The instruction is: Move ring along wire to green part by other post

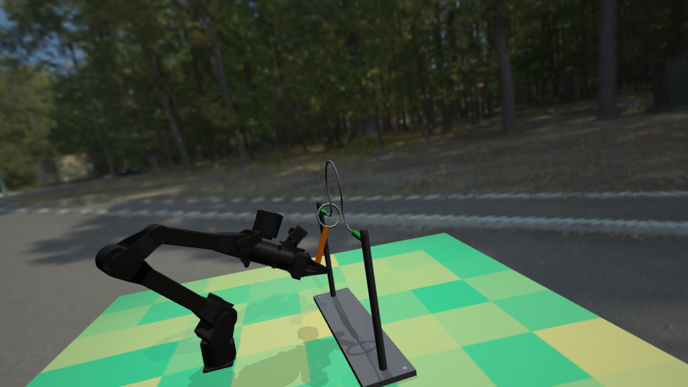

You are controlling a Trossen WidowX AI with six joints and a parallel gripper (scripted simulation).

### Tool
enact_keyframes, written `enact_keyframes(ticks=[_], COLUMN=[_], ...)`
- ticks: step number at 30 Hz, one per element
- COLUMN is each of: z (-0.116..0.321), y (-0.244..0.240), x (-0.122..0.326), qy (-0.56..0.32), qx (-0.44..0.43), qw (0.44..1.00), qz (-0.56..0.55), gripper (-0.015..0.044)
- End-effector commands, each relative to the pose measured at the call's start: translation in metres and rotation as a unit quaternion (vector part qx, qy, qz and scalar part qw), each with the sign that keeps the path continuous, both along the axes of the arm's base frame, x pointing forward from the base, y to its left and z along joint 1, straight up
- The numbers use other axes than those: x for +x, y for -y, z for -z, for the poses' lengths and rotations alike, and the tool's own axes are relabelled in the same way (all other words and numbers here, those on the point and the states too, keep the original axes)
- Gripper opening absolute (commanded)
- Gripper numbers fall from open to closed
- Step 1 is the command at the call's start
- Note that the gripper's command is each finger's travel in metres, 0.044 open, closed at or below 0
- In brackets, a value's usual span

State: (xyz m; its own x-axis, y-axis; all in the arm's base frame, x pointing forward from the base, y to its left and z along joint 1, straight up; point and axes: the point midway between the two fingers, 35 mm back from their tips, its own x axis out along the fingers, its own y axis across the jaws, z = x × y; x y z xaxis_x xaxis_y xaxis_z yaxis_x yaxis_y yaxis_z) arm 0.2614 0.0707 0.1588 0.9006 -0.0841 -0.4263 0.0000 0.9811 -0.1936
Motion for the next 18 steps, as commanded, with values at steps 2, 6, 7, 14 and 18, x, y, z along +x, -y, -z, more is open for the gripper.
enact_keyframes(ticks=[2,6,7,14,18], z=[0.001,0.002,0.002,0.002,0.002], y=[-0.012,-0.020,-0.022,-0.034,-0.040], x=[-0.001,-0.002,-0.002,-0.003,-0.004], qy=[-0.004,-0.006,-0.006,-0.008,-0.008], qx=[0.028,0.046,0.050,0.067,0.073], qw=[1.000,0.999,0.999,0.998,0.997], qz=[0.002,0.002,0.001,0.001,0.001], gripper=[-0.0150,-0.0150,-0.0150,-0.0150,-0.0150])
